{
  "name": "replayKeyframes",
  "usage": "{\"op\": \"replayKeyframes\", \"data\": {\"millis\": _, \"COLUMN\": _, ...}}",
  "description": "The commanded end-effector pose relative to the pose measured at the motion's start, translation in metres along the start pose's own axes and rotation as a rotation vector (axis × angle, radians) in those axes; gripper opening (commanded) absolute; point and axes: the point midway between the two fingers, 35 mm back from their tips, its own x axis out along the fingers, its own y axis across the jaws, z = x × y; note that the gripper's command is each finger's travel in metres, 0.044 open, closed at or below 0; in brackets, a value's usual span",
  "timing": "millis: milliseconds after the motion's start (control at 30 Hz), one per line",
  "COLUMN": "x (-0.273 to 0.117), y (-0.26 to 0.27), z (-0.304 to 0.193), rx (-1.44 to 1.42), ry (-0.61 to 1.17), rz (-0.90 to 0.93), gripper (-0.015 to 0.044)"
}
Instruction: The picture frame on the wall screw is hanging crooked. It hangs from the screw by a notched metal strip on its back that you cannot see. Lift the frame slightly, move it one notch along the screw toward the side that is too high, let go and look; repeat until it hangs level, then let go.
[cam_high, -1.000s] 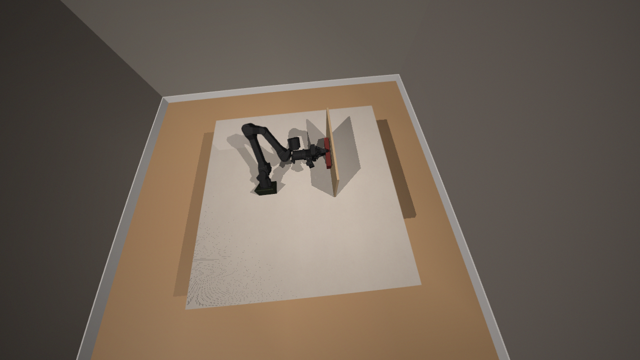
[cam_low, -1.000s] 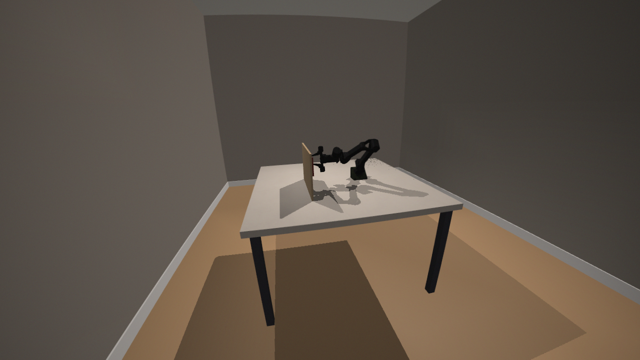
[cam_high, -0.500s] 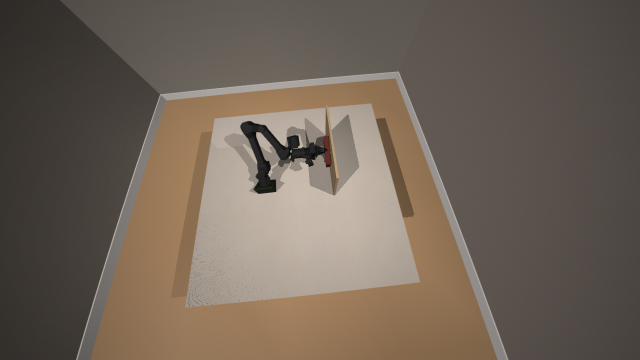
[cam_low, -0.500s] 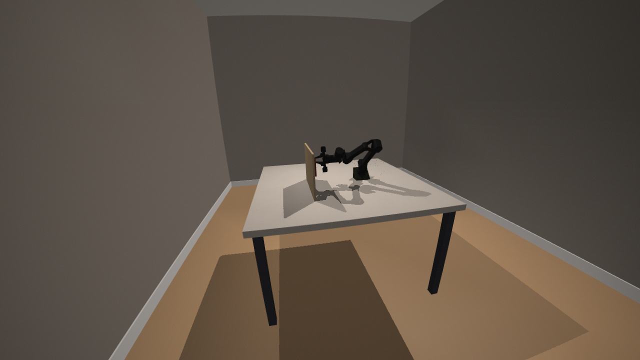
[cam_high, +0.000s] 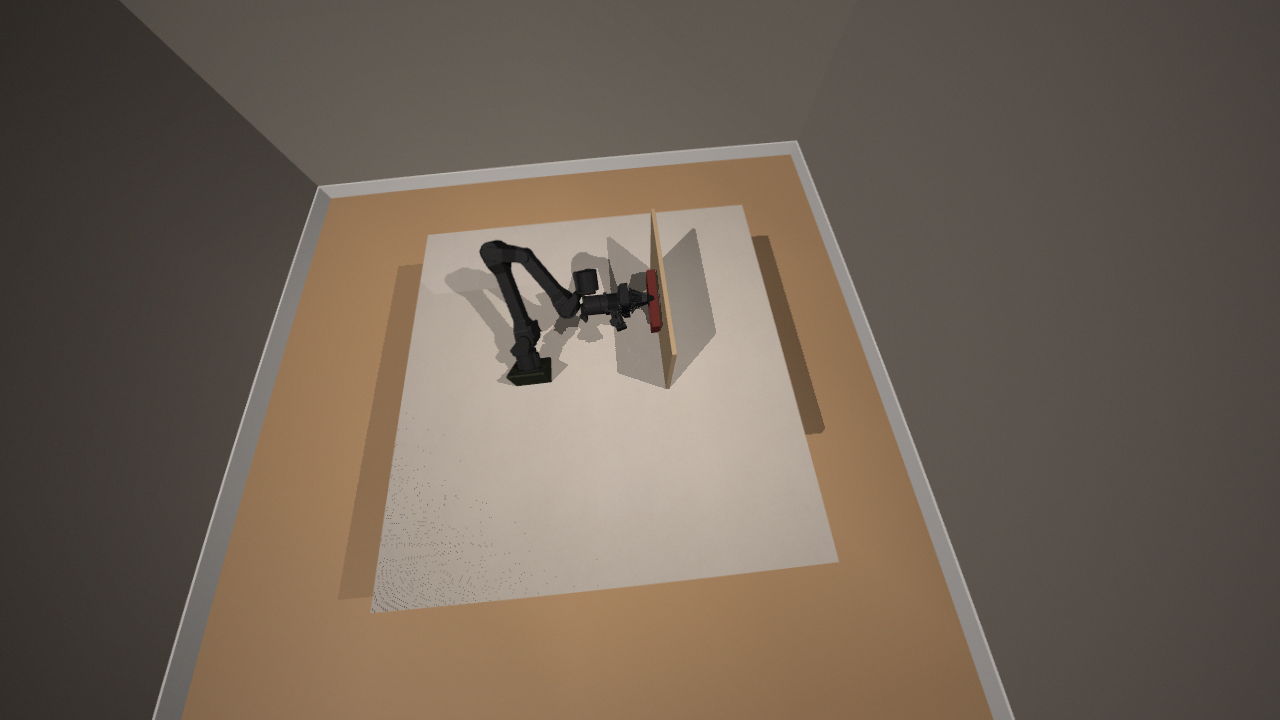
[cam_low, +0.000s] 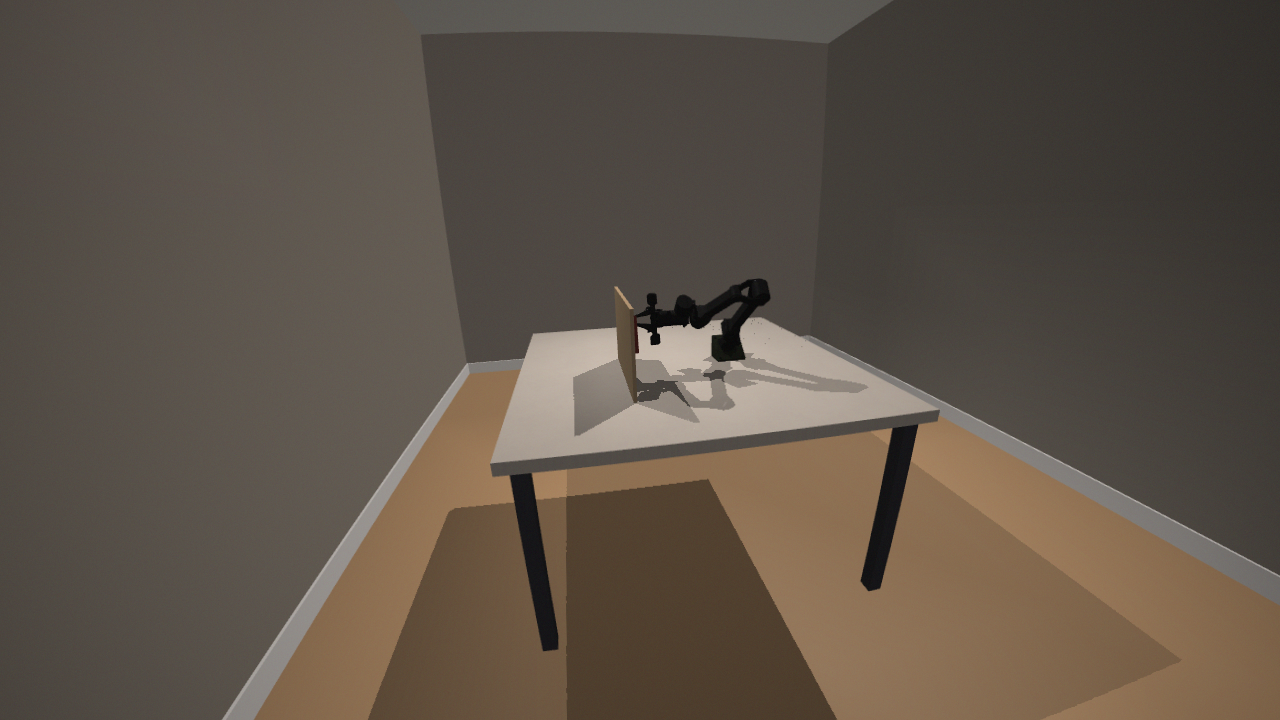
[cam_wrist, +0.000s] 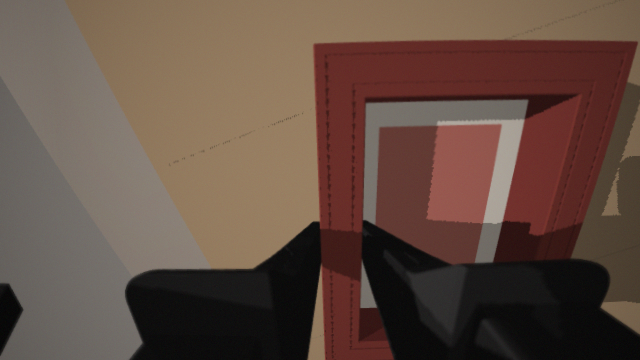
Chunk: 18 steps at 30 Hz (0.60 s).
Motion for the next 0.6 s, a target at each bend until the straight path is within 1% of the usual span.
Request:
{"op": "replayKeyframes", "data": {"millis": 0, "x": 0.0, "y": 0.0022, "z": 0.0001, "rx": 0.005, "ry": -0.002, "rz": 0.002, "gripper": 0.0}}
{"op": "replayKeyframes", "data": {"millis": 567, "x": -0.0001, "y": 0.0076, "z": 0.0, "rx": 0.005, "ry": -0.002, "rz": 0.002, "gripper": 0.0}}
